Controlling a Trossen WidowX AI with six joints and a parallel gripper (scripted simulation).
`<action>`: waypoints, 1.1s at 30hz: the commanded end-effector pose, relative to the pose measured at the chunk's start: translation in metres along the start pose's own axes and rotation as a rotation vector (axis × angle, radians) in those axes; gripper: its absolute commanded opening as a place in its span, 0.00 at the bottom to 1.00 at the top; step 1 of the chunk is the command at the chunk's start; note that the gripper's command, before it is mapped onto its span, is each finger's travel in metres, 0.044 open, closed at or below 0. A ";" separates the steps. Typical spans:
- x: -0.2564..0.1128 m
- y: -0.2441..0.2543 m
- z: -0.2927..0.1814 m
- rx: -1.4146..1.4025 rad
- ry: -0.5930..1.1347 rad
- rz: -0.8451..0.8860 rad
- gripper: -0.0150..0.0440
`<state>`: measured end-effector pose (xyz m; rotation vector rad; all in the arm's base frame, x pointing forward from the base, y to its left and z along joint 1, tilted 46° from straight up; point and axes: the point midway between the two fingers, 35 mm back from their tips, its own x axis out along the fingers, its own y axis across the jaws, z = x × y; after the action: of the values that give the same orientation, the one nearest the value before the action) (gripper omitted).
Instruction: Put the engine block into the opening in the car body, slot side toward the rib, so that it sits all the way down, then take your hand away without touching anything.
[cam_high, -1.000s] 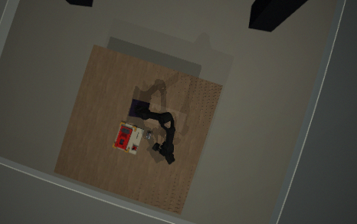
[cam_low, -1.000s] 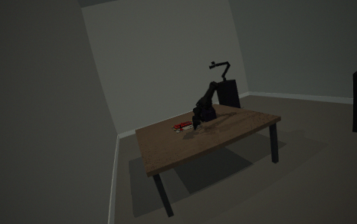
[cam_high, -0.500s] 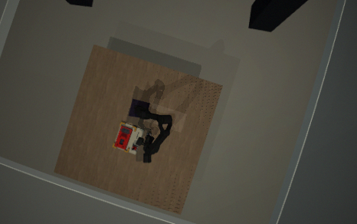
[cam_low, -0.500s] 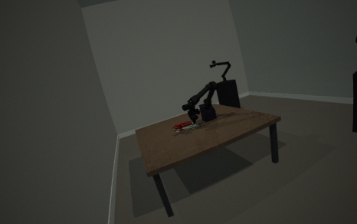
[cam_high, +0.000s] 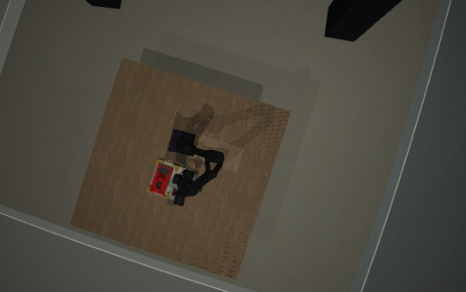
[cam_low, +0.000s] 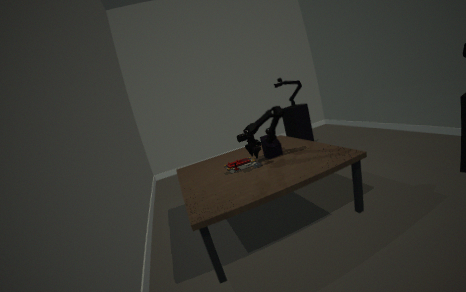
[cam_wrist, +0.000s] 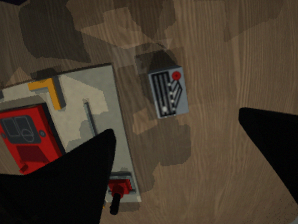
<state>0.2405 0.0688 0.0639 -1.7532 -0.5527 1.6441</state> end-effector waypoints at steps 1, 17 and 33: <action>0.023 0.000 0.005 -0.057 -0.017 -0.010 1.00; 0.048 -0.002 0.006 -0.062 -0.018 -0.010 1.00; 0.066 -0.003 0.007 -0.062 -0.018 -0.012 0.87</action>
<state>0.2430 0.1174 0.0222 -1.7826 -0.6359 1.6440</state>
